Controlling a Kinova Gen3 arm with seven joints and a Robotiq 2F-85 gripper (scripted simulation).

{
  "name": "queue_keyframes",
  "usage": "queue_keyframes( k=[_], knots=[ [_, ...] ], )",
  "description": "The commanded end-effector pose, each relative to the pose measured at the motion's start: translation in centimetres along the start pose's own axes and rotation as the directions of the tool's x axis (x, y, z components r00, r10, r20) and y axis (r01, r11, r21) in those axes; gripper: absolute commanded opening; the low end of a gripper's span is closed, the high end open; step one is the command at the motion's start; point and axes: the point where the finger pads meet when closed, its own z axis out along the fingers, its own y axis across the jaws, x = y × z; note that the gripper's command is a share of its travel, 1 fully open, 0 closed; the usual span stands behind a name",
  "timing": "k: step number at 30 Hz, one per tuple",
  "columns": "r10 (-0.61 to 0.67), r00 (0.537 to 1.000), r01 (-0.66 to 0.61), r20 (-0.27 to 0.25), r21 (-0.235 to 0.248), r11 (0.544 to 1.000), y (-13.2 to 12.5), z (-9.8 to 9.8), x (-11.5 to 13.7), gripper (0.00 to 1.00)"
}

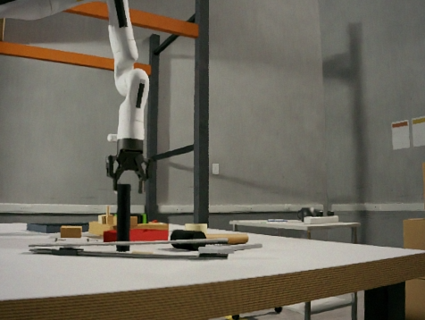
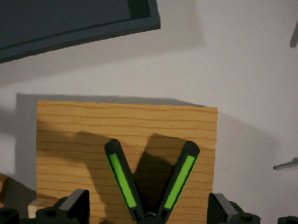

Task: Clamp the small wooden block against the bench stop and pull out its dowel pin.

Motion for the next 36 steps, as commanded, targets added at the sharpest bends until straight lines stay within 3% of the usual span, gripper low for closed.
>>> queue_keyframes(
  k=[1,36],
  knots=[
    [0.0,1.0,0.0,0.001,-0.002,1.0,0.1,0.0,0.0,0.77],
    [0.0,1.0,0.0,0.001,-0.002,1.0,0.1,3.0,0.0,0.77]
  ],
)
